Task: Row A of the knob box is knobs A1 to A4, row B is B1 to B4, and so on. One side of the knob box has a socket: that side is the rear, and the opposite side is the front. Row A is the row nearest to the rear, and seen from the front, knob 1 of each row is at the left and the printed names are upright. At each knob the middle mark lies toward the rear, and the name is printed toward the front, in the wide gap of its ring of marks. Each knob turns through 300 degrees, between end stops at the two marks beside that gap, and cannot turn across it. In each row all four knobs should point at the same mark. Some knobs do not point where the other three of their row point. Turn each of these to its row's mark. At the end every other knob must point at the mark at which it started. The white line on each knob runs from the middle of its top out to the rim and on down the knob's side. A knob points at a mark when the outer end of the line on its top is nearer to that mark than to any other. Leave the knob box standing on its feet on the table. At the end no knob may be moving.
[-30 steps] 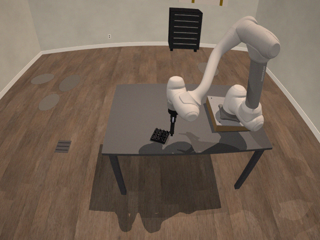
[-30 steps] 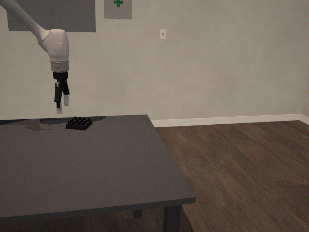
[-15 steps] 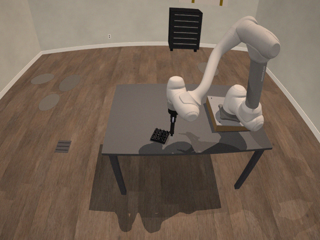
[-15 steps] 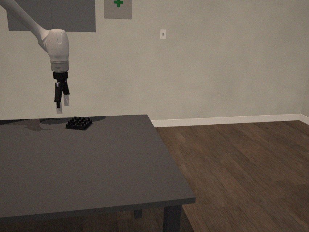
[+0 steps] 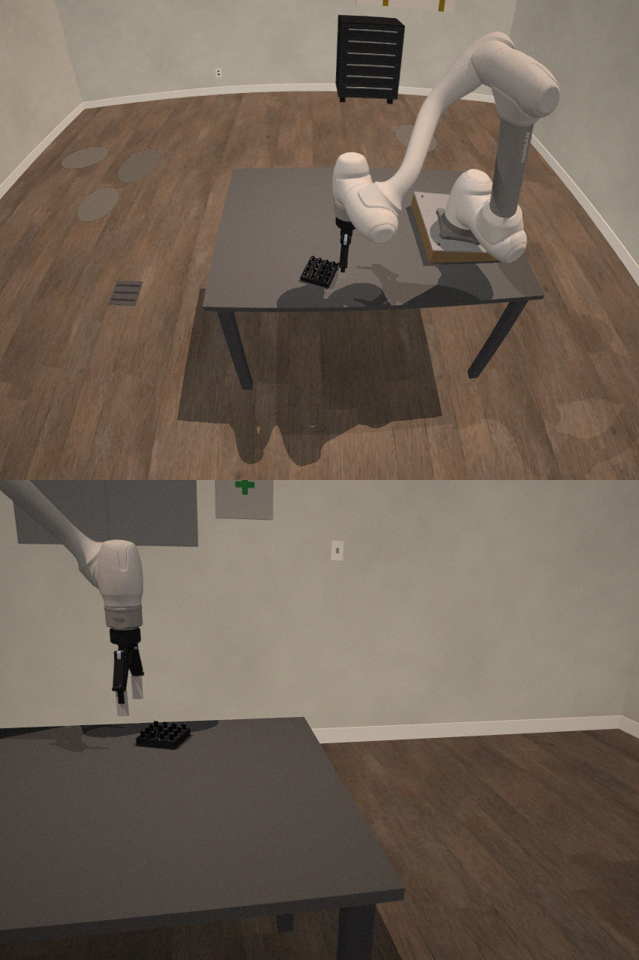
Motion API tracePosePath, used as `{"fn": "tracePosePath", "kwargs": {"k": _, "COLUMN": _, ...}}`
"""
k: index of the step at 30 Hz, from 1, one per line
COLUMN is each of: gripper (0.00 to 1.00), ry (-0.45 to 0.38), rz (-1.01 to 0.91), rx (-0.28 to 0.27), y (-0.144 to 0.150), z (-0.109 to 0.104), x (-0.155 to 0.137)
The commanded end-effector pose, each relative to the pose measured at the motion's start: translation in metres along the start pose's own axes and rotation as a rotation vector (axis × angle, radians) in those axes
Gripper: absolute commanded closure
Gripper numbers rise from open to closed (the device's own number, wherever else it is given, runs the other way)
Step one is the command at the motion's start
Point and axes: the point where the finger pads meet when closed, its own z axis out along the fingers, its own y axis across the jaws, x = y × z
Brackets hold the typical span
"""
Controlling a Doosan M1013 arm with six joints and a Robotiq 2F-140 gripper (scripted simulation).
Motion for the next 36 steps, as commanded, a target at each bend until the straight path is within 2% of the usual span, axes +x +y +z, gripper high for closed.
{"fn": "tracePosePath", "kwargs": {"k": 1, "gripper": 0.0, "ry": 0.0, "rz": 0.0, "rx": 0.0, "y": 0.0, "z": 0.0, "x": 0.0}}
{"fn": "tracePosePath", "kwargs": {"k": 7, "gripper": 0.0, "ry": 0.0, "rz": 0.05, "rx": 0.0, "y": 0.0, "z": -0.001, "x": 0.003}}
{"fn": "tracePosePath", "kwargs": {"k": 20, "gripper": 0.0, "ry": 0.0, "rz": 0.579, "rx": 0.0, "y": -0.001, "z": -0.007, "x": 0.034}}
{"fn": "tracePosePath", "kwargs": {"k": 22, "gripper": 0.0, "ry": 0.0, "rz": 0.579, "rx": 0.0, "y": -0.001, "z": -0.007, "x": 0.034}}
{"fn": "tracePosePath", "kwargs": {"k": 23, "gripper": 0.0, "ry": 0.0, "rz": 0.683, "rx": 0.0, "y": -0.001, "z": -0.008, "x": 0.04}}
{"fn": "tracePosePath", "kwargs": {"k": 36, "gripper": 0.0, "ry": 0.0, "rz": 1.165, "rx": 0.0, "y": 0.0, "z": -0.014, "x": 0.068}}
